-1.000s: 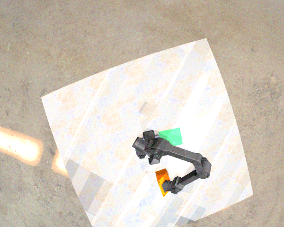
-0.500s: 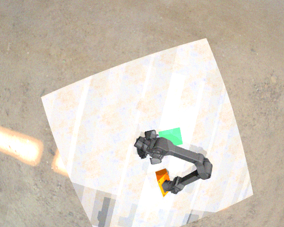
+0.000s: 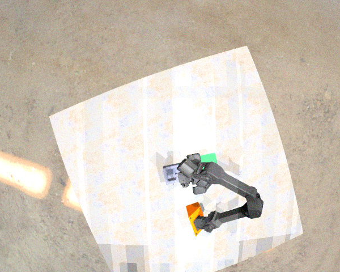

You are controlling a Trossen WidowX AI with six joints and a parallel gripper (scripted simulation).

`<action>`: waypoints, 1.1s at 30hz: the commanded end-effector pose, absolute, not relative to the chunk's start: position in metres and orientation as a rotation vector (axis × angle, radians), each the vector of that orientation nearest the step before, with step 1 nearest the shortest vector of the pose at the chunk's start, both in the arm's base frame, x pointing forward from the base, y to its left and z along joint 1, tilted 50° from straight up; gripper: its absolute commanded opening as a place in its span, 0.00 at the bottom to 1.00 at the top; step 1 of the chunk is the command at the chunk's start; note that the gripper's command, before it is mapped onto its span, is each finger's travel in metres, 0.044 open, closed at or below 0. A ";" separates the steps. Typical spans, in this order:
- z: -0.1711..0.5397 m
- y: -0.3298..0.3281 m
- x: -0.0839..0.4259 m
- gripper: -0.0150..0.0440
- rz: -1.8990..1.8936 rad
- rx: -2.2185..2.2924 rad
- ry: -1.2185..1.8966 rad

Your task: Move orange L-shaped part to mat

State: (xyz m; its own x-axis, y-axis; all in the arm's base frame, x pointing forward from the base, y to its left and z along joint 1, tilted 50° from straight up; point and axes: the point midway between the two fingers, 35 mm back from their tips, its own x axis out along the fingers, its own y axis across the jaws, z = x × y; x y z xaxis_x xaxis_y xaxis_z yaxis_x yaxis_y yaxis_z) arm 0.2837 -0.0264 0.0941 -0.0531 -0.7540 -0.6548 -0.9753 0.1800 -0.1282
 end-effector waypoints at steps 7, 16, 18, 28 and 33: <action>0.125 -0.054 0.270 0.25 0.474 -1.631 1.864; 0.152 -0.075 0.258 0.25 0.473 -1.632 1.865; 0.158 -0.080 0.254 0.25 0.473 -1.632 1.866; 0.162 -0.087 0.251 0.25 0.473 -1.632 1.866; 0.157 -0.092 0.251 0.25 0.473 -1.632 1.866</action>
State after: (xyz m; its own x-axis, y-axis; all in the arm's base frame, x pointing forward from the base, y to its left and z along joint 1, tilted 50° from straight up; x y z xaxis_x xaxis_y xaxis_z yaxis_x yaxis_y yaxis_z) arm 0.2532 -0.0878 0.1597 -0.0529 -0.7565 -0.6518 -0.9757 0.1782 -0.1277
